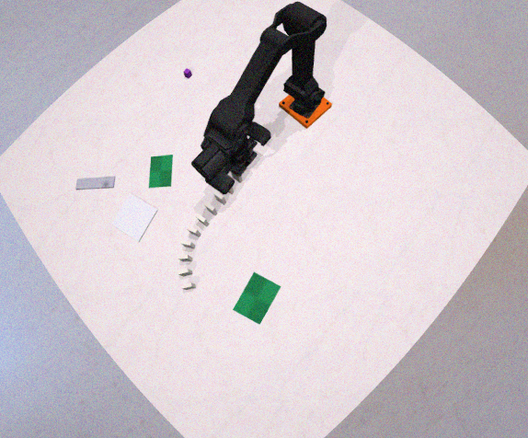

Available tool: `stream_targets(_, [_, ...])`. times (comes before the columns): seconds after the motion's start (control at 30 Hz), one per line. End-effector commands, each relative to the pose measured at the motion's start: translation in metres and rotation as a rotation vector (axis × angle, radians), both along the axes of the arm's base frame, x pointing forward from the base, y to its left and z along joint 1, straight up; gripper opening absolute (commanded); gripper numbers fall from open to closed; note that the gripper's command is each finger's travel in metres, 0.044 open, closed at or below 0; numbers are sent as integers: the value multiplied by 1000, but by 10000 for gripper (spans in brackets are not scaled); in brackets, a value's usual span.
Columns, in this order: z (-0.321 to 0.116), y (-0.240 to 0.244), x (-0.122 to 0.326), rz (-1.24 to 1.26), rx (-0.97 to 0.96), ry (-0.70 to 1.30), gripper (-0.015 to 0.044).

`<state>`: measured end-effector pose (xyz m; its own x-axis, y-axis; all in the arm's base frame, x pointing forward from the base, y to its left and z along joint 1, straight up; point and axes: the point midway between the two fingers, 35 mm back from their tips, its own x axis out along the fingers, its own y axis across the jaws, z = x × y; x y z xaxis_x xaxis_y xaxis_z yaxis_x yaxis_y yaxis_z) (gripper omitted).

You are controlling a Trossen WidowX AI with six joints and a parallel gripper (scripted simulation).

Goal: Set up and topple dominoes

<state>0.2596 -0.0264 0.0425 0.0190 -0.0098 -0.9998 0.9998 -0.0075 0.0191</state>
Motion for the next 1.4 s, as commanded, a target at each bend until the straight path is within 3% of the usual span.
stream_targets(0.0, [1,1,9,-5,5,-5,0])
stream_targets(0.3, [0,3,15,10,3,-2,0])
stream_targets(0.37, [-2,24,14,93,28,10,0])
stream_targets(0.5, [30,20,42,75,31,-25,0])
stream_targets(0.67, [61,3,43,-5,5,-7,0])
stream_targets(1.37, [61,3,43,-5,5,-7,0])
